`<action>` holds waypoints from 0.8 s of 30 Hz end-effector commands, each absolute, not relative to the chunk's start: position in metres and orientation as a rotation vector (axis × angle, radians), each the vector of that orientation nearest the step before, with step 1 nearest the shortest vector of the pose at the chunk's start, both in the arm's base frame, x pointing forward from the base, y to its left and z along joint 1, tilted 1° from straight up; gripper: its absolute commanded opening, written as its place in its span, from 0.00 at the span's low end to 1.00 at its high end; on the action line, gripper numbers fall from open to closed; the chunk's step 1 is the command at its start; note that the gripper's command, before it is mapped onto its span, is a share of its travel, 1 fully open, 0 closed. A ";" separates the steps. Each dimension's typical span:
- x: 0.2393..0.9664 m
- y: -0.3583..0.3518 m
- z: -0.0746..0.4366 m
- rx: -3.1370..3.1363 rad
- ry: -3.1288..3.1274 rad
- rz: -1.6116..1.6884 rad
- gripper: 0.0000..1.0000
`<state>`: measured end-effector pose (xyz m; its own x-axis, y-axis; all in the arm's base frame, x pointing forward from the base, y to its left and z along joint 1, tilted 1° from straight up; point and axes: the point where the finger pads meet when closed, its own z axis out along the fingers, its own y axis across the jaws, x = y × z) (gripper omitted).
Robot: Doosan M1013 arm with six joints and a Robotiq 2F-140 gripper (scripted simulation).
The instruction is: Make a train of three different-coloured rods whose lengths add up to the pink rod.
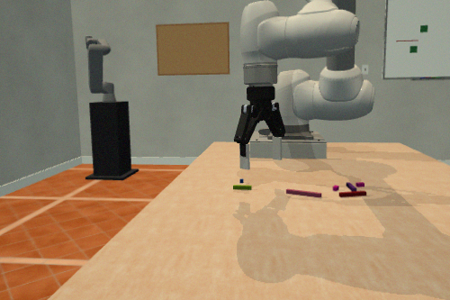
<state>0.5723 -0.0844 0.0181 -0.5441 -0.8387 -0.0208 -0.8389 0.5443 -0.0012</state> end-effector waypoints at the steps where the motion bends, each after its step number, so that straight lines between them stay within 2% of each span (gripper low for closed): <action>1: 0.579 -0.078 0.019 -1.260 2.865 -0.003 1.00; 24: 0.594 -0.046 0.019 0.185 3.125 0.006 1.00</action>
<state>0.5886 -0.0507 0.0177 -0.9999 -0.0055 -0.0155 -0.0058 0.9998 0.0175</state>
